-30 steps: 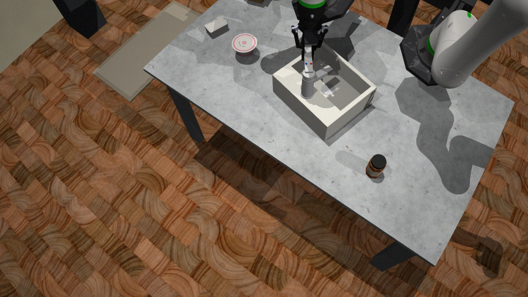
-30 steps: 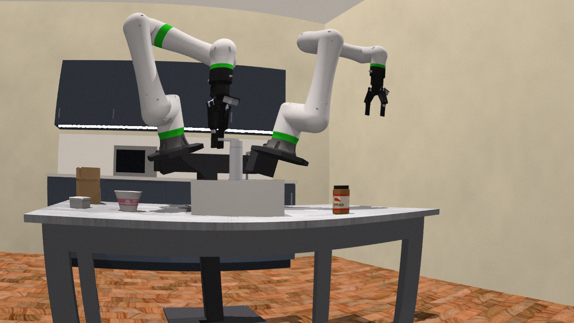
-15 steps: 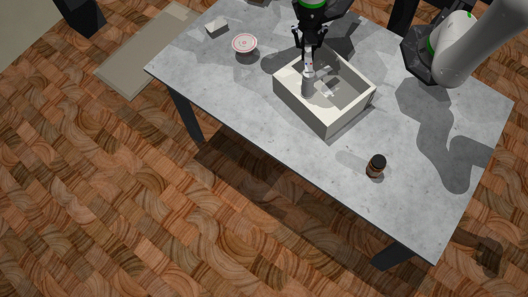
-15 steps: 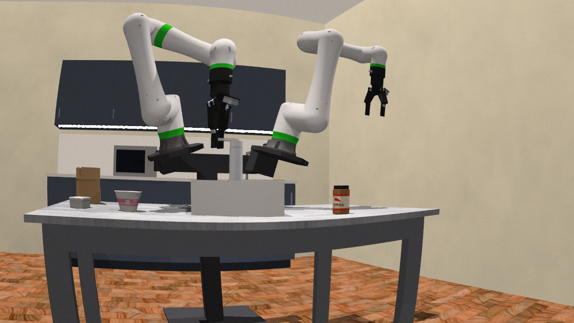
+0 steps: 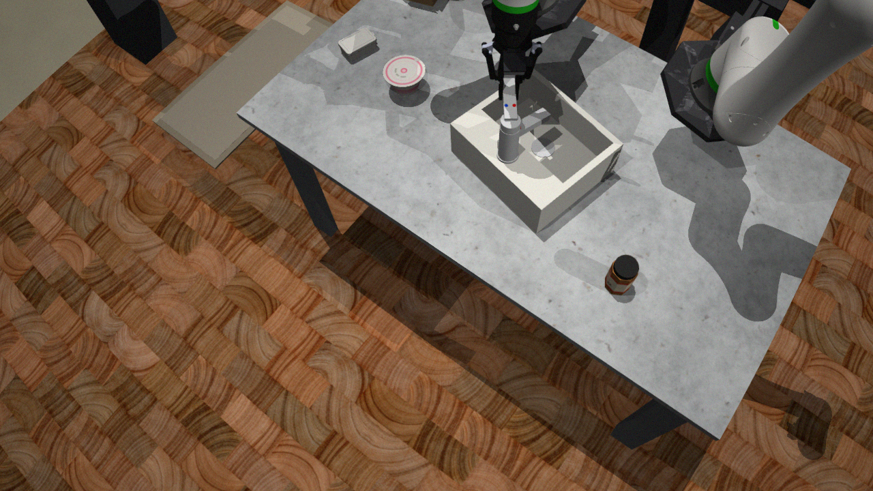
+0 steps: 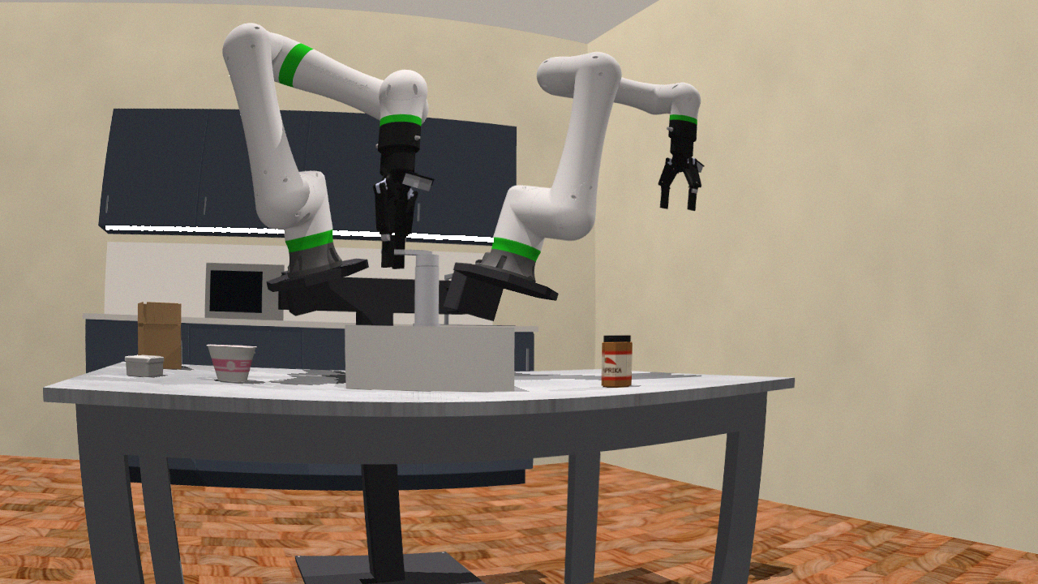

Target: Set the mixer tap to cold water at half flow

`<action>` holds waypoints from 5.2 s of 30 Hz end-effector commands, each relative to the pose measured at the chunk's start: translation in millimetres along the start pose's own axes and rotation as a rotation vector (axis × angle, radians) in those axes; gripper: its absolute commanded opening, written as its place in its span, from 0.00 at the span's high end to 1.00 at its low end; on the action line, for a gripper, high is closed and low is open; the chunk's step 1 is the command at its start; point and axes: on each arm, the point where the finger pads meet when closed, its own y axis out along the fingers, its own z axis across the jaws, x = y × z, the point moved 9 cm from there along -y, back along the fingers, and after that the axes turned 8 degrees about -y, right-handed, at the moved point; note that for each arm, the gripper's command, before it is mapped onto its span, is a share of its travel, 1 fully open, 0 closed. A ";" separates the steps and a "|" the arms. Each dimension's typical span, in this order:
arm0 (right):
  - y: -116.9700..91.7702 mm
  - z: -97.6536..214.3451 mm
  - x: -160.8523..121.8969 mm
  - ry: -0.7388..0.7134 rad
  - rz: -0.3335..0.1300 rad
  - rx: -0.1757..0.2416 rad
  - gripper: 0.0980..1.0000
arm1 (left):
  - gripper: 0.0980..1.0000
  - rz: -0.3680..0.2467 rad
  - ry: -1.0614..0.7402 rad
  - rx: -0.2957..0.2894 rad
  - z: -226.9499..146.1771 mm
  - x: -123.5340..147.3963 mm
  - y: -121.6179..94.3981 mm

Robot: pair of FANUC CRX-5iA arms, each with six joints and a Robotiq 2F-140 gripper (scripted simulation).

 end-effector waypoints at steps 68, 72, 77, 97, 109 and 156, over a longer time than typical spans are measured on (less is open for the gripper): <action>-11.9 0.6 -4.2 0.000 0.001 0.000 1.00 | 0.00 0.002 0.000 0.000 0.1 -0.1 -0.9; -11.9 0.6 -4.2 0.000 0.001 0.000 1.00 | 0.00 0.002 0.000 0.000 0.1 -0.1 -0.9; -11.9 0.6 -4.2 0.000 0.001 0.000 1.00 | 0.00 0.002 0.000 0.000 0.1 -0.1 -0.9; -11.9 0.6 -4.2 0.000 0.001 0.000 0.60 | 0.00 0.002 0.000 0.000 0.1 -0.1 -0.9; -11.9 0.6 -4.2 0.000 0.001 0.000 0.60 | 0.00 0.002 0.000 0.000 0.1 -0.1 -0.9; -15.7 0.6 -4.2 0.000 0.001 0.000 0.60 | 0.00 0.002 0.000 0.000 0.1 -0.1 -0.9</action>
